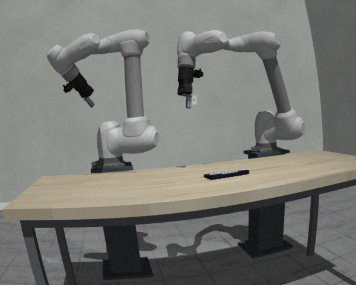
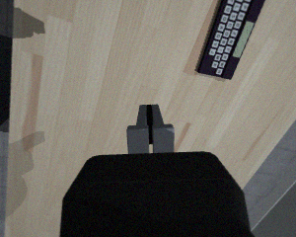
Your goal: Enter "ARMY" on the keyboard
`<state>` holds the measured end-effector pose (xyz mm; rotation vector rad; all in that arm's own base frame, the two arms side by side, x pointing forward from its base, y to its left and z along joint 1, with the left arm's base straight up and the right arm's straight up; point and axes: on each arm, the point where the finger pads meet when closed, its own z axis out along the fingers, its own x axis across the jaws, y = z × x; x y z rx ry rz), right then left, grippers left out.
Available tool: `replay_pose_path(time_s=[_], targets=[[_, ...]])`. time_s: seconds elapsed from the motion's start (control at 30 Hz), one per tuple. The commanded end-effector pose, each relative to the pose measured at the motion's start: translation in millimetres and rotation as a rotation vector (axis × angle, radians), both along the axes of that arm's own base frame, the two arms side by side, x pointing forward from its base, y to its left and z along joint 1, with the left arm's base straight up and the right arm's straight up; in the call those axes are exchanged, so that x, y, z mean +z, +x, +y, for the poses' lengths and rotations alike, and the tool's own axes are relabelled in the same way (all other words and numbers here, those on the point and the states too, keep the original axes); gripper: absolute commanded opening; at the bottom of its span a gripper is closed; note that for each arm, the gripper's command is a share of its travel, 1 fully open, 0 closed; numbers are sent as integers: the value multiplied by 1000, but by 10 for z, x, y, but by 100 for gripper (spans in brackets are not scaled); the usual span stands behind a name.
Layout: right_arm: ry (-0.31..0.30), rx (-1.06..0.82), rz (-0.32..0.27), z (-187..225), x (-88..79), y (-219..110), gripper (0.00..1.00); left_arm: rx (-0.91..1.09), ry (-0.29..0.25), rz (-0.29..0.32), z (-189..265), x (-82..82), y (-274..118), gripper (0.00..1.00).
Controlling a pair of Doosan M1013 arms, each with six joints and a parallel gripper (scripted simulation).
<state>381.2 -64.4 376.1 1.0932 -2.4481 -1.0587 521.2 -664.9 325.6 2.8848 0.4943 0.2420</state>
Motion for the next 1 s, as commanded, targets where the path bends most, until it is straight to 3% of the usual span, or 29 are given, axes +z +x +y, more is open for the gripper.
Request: replay_pose_path(time_s=[0.0, 0.53, 0.57, 0.77, 0.97], targets=[[0, 0, -2, 0, 8, 3, 17, 0, -1, -2, -1, 15, 2, 17], [0, 0, -2, 0, 8, 3, 17, 0, -1, -2, -1, 15, 2, 17], [0, 0, -2, 0, 8, 3, 0, 0, -1, -2, 0, 15, 2, 100], [19, 61, -39, 26, -17, 142, 0, 10, 0, 0, 61, 12, 51, 100], [108, 279, -157, 198, -98, 565, 0, 59, 8, 9, 362, 1, 274, 100]])
